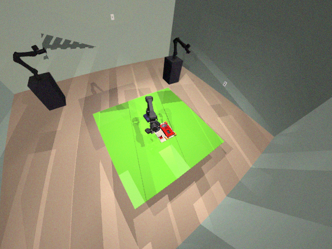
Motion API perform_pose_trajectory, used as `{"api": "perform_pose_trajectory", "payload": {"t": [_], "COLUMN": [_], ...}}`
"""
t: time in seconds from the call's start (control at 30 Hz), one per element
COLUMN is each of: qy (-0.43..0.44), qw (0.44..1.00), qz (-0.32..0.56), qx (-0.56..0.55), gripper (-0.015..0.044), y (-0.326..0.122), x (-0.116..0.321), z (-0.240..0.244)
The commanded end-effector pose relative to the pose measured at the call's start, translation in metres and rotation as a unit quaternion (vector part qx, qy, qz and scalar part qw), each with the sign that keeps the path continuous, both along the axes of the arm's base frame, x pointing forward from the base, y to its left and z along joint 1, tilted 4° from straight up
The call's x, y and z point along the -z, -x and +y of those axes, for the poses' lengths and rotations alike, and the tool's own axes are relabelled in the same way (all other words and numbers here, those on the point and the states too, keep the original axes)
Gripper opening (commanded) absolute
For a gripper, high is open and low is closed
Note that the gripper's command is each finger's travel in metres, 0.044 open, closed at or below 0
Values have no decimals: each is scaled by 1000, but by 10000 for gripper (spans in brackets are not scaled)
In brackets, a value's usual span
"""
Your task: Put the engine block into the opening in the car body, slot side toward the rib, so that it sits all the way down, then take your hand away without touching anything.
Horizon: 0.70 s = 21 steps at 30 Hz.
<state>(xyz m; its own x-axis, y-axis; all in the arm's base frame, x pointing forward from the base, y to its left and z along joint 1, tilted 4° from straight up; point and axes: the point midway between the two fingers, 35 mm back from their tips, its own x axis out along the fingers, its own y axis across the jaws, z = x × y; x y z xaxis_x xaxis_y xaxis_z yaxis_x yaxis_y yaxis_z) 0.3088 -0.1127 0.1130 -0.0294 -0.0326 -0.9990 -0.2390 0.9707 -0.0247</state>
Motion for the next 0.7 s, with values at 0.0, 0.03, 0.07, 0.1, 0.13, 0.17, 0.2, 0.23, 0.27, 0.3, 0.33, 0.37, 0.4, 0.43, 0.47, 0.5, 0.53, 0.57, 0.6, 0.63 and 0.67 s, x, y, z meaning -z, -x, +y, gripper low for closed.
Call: {"api": "perform_pose_trajectory", "payload": {"t": [0.0,0.03,0.07,0.1,0.13,0.17,0.2,0.23,0.27,0.3,0.33,0.37,0.4,0.43,0.47,0.5,0.53,0.57,0.6,0.63,0.67], "qy": [-2,-2,-2,-3,-4,-5,-6,-7,-8,-11,-14,-16,-20,-25,-29,-33,-37,-42,-46,-50,-54], "qw": [1000,1000,1000,1000,1000,1000,1000,1000,1000,999,999,999,998,997,995,994,992,989,987,984,981], "qz": [4,4,2,-3,-7,-11,-13,-17,-22,-30,-40,-51,-63,-77,-92,-108,-124,-140,-156,-172,-188], "qx": [-2,-2,-2,-2,-2,-2,-2,-2,-2,-2,-2,-2,-2,-1,-1,-1,-2,-1,-1,-1,-2], "gripper": [0,0,0,0,0,0,0,0,0,0,0,0,0,0,0,0,0,0,0,0,0], "y": [2,2,2,3,3,3,3,3,4,4,5,6,6,7,8,9,10,11,12,13,14], "x": [8,8,7,6,6,5,4,5,5,5,5,5,5,6,6,6,7,7,8,8,9], "z": [1,1,1,1,0,0,0,0,0,0,0,-1,-1,-1,-2,-2,-2,-3,-3,-4,-4]}}
